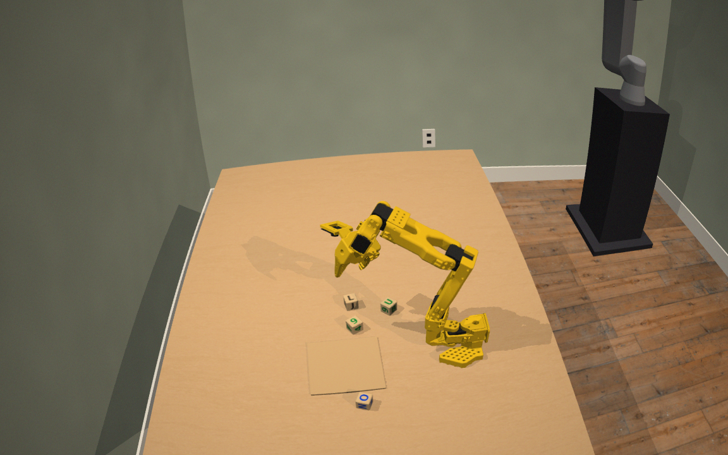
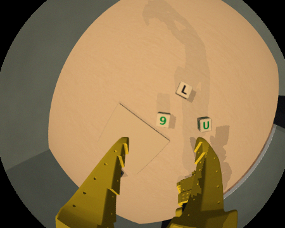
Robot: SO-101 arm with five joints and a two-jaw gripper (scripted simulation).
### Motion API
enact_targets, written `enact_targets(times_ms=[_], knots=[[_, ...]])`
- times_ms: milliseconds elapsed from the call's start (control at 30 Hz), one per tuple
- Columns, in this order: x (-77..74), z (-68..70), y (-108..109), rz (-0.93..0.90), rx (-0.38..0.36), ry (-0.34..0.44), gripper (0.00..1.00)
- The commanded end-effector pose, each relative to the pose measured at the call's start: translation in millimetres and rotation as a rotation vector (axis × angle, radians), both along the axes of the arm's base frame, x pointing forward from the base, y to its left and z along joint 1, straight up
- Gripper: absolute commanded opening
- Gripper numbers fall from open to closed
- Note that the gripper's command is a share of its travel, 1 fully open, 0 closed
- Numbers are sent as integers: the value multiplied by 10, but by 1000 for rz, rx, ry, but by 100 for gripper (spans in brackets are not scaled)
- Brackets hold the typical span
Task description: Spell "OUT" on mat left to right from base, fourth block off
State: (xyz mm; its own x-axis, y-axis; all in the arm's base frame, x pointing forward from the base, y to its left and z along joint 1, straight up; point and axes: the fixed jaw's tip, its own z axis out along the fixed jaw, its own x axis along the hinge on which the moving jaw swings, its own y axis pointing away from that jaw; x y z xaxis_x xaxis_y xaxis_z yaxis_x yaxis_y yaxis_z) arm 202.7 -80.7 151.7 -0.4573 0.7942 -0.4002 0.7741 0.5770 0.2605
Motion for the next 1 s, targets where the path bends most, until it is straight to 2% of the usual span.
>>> enact_targets(times_ms=[0,333,467,600,767,833,967], knots=[[86,130,49,-11,0,-75,32],[102,127,64,-14,8,-77,32],[113,73,60,-14,17,-51,32],[137,-77,51,-16,44,20,32],[151,-366,46,-18,94,156,32],[151,-366,46,-18,94,156,32],[133,-604,53,-20,136,268,32]])
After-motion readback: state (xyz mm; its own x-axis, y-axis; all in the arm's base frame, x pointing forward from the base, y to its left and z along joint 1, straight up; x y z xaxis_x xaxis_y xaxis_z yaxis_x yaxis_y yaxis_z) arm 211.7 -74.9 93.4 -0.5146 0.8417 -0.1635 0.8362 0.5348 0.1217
